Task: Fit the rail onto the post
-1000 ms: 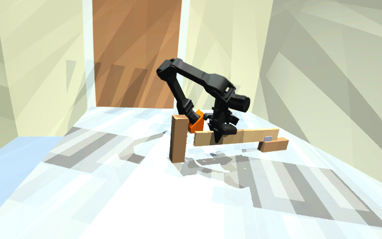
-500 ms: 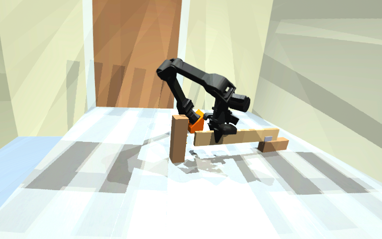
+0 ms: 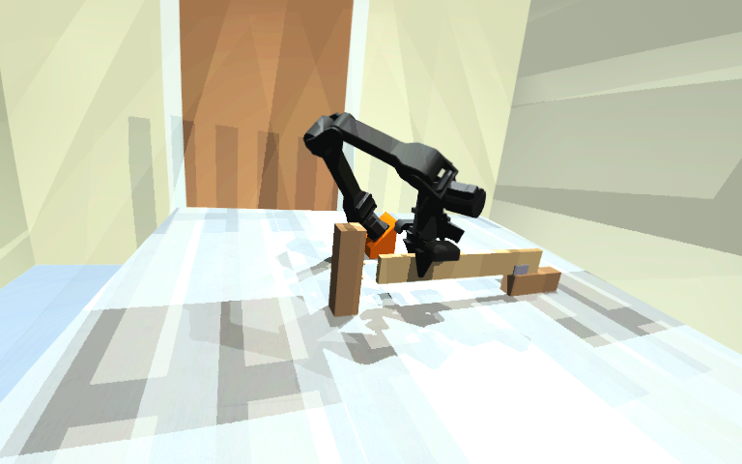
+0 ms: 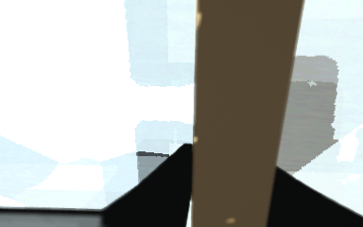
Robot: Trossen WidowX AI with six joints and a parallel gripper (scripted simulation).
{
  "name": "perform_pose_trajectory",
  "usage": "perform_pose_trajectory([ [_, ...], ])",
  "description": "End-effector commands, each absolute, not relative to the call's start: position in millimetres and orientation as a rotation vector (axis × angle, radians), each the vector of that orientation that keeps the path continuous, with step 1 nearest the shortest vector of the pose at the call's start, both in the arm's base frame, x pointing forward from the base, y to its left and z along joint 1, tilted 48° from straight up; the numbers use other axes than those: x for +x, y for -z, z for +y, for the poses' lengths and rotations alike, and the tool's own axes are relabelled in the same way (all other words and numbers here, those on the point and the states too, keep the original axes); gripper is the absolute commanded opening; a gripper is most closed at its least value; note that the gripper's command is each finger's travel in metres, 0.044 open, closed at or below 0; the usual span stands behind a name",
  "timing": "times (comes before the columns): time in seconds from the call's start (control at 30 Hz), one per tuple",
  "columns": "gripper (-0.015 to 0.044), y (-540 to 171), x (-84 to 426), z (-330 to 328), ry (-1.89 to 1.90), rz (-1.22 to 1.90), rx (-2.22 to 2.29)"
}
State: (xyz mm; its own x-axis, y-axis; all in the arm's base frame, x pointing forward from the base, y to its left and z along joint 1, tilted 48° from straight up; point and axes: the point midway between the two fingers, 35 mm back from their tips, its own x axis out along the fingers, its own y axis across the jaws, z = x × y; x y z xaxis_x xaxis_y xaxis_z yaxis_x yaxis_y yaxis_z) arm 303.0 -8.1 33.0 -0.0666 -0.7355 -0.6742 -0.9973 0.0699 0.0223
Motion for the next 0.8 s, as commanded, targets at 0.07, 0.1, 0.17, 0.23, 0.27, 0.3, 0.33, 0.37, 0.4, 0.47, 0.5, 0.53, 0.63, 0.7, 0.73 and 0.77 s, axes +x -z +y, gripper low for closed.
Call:
perform_pose_trajectory([
  [0.07, 0.0, -33.7, 303.1, -7.4, -0.697, 1.849, -1.717],
  [0.1, 0.0, -33.9, 303.1, -7.6, -0.697, 1.849, -1.717],
  [0.17, 0.0, -34.3, 303.0, -8.1, -0.697, 1.849, -1.717],
  [0.23, 0.0, -34.8, 303.0, -8.6, -0.697, 1.849, -1.717],
  [0.27, 0.0, -35.0, 303.0, -8.8, -0.697, 1.849, -1.717],
  [0.3, 0.0, -35.3, 303.0, -9.0, -0.697, 1.849, -1.717],
  [0.33, 0.0, -35.5, 303.0, -9.2, -0.697, 1.849, -1.717],
  [0.37, 0.0, -35.8, 303.0, -9.4, -0.697, 1.849, -1.717],
  [0.4, 0.0, -36.0, 303.0, -9.6, -0.697, 1.849, -1.717],
  [0.47, 0.0, -36.6, 303.0, -9.9, -0.697, 1.849, -1.717],
  [0.5, 0.0, -36.9, 303.0, -10.0, -0.697, 1.849, -1.717],
  [0.53, 0.0, -37.1, 303.0, -10.2, -0.697, 1.849, -1.717],
  [0.63, 0.0, -38.0, 303.1, -10.6, -0.697, 1.849, -1.717],
  [0.7, 0.0, -38.6, 303.1, -10.9, -0.697, 1.849, -1.717],
  [0.73, 0.0, -38.9, 303.1, -11.0, -0.697, 1.849, -1.717],
  [0.77, 0.0, -39.2, 303.1, -11.1, -0.697, 1.849, -1.717],
])
